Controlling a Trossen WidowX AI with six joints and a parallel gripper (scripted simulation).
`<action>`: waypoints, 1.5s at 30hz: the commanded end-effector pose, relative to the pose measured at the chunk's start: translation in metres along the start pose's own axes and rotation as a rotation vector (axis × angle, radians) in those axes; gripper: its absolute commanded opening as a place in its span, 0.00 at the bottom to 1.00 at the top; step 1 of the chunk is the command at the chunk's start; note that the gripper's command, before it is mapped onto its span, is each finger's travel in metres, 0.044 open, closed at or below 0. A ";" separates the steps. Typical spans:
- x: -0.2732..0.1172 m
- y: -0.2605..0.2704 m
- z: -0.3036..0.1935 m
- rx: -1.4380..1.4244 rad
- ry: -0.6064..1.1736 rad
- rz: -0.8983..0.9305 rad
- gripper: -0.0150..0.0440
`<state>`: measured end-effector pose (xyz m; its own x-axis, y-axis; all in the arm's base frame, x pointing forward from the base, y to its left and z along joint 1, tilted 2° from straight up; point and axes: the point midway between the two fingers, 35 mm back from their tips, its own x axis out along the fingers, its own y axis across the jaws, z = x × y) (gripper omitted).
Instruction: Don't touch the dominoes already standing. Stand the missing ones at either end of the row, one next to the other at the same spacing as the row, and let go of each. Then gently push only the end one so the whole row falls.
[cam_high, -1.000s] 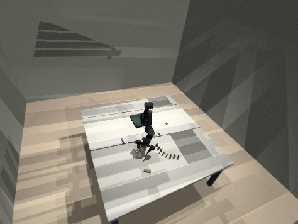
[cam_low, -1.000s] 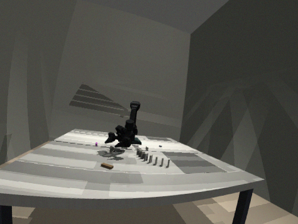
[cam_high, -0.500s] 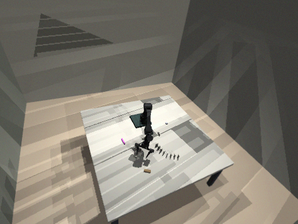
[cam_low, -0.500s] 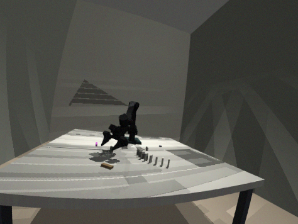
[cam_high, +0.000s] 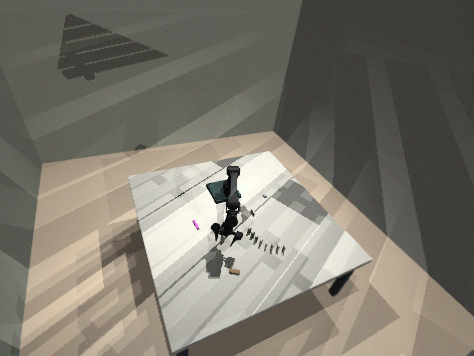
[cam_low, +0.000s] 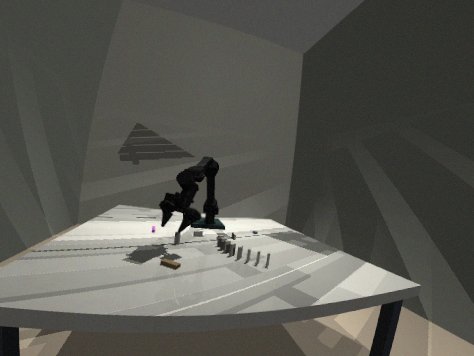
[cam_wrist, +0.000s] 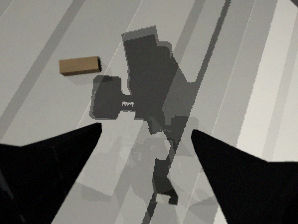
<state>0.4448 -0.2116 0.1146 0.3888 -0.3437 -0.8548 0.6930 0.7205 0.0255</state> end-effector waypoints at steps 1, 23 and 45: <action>-0.053 -0.030 -0.041 0.122 0.479 -0.022 1.00; -0.050 -0.031 -0.042 0.124 0.485 -0.023 1.00; 0.012 -0.030 -0.077 0.124 0.486 -0.023 1.00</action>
<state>0.3830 -0.1926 0.0724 0.0721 -0.0265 -0.9970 0.7738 0.6323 0.0392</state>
